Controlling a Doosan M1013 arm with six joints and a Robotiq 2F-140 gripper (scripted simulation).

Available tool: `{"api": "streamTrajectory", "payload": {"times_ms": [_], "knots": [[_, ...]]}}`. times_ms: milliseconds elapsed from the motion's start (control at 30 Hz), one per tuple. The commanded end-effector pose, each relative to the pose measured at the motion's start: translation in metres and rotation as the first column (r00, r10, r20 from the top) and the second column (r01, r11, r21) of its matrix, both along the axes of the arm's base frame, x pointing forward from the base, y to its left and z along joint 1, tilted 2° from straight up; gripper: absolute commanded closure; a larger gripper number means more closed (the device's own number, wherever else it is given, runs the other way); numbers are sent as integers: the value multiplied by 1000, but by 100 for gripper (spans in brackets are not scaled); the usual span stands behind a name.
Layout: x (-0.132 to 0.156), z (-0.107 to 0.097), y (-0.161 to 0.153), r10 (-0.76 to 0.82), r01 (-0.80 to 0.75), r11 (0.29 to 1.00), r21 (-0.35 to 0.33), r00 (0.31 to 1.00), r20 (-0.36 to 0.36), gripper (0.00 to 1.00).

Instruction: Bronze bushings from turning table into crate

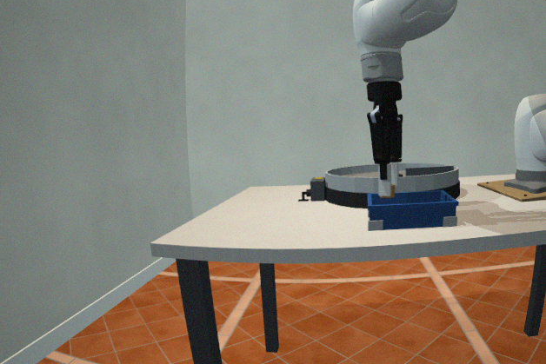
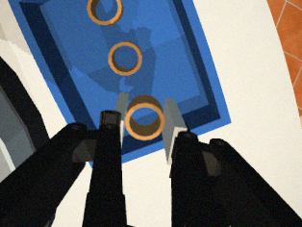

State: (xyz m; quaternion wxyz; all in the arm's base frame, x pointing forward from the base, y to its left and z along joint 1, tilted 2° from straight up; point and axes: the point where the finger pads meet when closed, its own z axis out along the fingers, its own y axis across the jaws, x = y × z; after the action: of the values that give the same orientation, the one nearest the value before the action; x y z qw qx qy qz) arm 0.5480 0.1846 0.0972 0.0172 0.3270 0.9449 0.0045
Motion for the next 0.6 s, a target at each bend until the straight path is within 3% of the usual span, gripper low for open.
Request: {"api": "streamTrajectory", "payload": {"times_ms": [0,567], "knots": [[0,-1,0,0,0,1000,0,1000,0,100],[1,-21,0,0,0,1000,0,1000,0,100]]}}
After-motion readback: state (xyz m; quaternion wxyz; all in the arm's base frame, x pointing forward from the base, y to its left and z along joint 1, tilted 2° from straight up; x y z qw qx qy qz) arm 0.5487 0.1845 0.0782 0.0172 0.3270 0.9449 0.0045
